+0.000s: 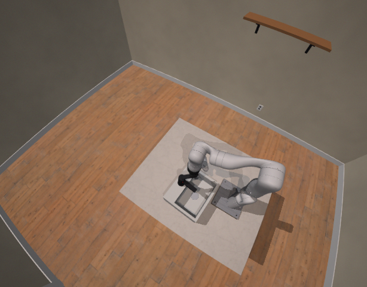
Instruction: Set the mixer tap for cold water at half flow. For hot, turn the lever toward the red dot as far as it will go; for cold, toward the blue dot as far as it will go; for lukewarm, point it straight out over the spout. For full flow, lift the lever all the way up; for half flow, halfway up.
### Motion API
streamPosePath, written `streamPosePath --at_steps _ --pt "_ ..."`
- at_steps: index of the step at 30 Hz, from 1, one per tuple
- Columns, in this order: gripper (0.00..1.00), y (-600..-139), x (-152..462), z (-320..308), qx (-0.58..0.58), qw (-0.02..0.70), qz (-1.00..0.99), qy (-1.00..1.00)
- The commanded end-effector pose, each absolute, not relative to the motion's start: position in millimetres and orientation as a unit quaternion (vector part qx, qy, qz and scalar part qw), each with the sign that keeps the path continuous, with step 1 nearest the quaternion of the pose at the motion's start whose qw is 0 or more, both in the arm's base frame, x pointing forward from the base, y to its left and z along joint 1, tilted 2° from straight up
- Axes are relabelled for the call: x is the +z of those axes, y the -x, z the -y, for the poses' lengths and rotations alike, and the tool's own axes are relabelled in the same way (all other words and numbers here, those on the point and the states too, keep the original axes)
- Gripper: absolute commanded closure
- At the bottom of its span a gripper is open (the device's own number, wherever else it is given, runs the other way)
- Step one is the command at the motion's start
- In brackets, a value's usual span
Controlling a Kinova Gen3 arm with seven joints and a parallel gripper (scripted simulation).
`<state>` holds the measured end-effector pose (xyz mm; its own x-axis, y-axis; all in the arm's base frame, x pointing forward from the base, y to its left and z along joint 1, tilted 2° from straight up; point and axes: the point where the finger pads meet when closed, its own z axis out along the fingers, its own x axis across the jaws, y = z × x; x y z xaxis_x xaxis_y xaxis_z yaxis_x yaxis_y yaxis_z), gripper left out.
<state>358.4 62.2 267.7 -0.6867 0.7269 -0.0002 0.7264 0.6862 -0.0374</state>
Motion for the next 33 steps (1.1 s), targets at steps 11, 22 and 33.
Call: streamPosePath --at_steps 11,22,33 --pt "0.0 -358.7 266.3 -62.2 0.017 0.007 0.918 0.396" --pt "0.0 -358.5 260.7 -62.1 0.017 0.007 0.918 0.396" --pt "0.0 -358.3 250.2 -61.8 0.017 0.007 0.918 0.396"
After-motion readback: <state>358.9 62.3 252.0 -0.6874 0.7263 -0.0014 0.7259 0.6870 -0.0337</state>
